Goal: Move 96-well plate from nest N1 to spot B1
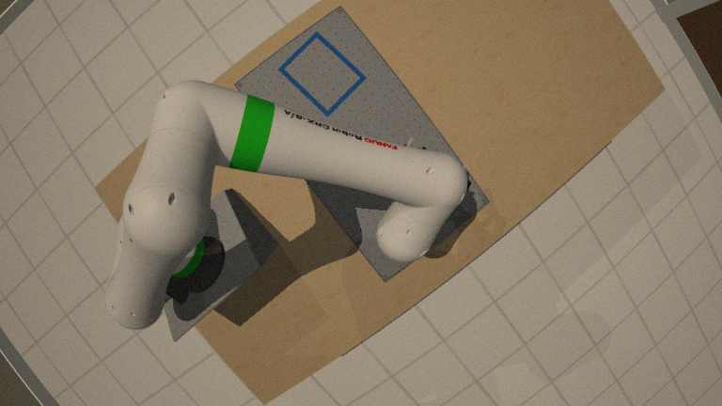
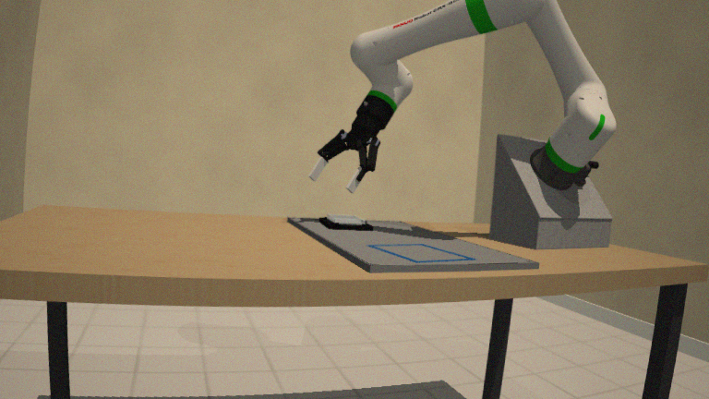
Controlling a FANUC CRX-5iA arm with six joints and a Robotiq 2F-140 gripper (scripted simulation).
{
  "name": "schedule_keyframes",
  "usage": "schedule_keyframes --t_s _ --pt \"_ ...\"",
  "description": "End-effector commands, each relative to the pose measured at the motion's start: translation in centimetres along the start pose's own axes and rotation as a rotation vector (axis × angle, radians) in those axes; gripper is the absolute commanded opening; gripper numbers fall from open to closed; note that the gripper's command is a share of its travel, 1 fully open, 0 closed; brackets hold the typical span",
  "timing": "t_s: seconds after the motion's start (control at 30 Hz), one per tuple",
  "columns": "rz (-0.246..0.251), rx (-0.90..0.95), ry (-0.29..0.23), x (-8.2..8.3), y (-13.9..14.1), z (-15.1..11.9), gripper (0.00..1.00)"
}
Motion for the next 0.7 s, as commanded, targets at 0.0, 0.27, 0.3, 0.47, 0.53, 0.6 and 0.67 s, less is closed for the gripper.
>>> schedule_keyframes --t_s 0.0,0.27,0.3,0.47,0.53,0.6,0.67 --pt "0.045 0.111 -0.044 -0.2 -0.4 -1.1 1.00" --pt "0.147 0.340 -0.135 -0.2 -0.4 -1.9 1.00" --pt "0.147 0.340 -0.135 -0.2 -0.4 -1.9 1.00" --pt "0.203 0.453 -0.178 -0.1 -0.5 -3.0 1.00" --pt "0.232 0.509 -0.199 0.2 -0.4 -3.8 1.00" --pt "0.262 0.565 -0.219 0.3 -0.3 -4.1 1.00" --pt "0.292 0.621 -0.240 0.2 -0.2 -3.9 1.00"
Point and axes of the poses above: the point where the finger pads meet when closed, its own x axis back along the fingers, its own y axis across the jaws, z = x × y, the point moved 5 cm from there along x, back along the fingers, and after that the axes turned 12 degrees about x, right-handed, at the moved point
